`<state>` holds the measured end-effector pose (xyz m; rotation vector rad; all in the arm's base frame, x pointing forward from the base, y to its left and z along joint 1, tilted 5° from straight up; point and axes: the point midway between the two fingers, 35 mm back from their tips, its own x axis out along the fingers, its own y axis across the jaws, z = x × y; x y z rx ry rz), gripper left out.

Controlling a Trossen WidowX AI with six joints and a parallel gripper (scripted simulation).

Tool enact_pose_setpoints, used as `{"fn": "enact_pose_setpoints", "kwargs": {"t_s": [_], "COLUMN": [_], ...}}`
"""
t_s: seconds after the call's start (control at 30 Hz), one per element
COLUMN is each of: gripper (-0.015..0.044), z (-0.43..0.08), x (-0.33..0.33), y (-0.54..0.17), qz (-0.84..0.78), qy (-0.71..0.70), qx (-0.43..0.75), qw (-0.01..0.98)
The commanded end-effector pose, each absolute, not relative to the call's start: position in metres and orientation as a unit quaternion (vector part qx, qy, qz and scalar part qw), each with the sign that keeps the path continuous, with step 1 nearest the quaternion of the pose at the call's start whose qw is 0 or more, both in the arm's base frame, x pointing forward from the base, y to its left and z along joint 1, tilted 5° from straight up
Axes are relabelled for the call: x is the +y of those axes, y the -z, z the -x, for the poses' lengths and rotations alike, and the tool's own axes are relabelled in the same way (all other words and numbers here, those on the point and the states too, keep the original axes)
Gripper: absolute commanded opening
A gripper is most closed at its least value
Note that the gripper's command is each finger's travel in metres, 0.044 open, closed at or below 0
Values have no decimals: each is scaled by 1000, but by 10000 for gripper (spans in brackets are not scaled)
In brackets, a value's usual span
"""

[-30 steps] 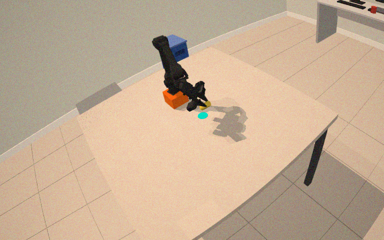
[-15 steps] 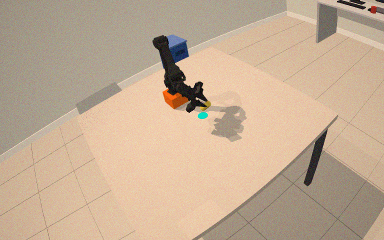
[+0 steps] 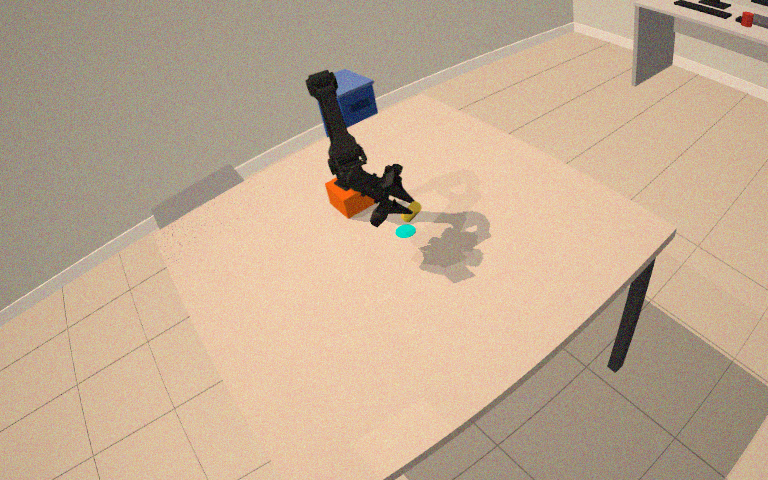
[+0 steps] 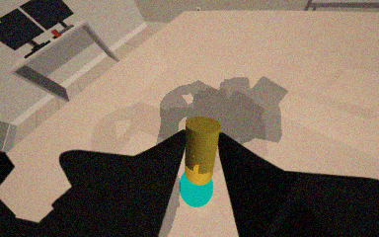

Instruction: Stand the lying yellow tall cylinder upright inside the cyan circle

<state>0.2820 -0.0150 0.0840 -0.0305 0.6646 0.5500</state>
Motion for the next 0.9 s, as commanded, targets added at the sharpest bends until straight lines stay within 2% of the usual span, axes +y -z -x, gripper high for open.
{"fn": "enact_pose_setpoints", "kwargs": {"t_s": [0.0, 0.87], "gripper": [105, 105], "z": [-280, -271], "x": [-15, -21], "y": [-84, -89], "qz": [13, 5], "qy": [-270, -282], "qx": [308, 225], "qw": [912, 933]}}
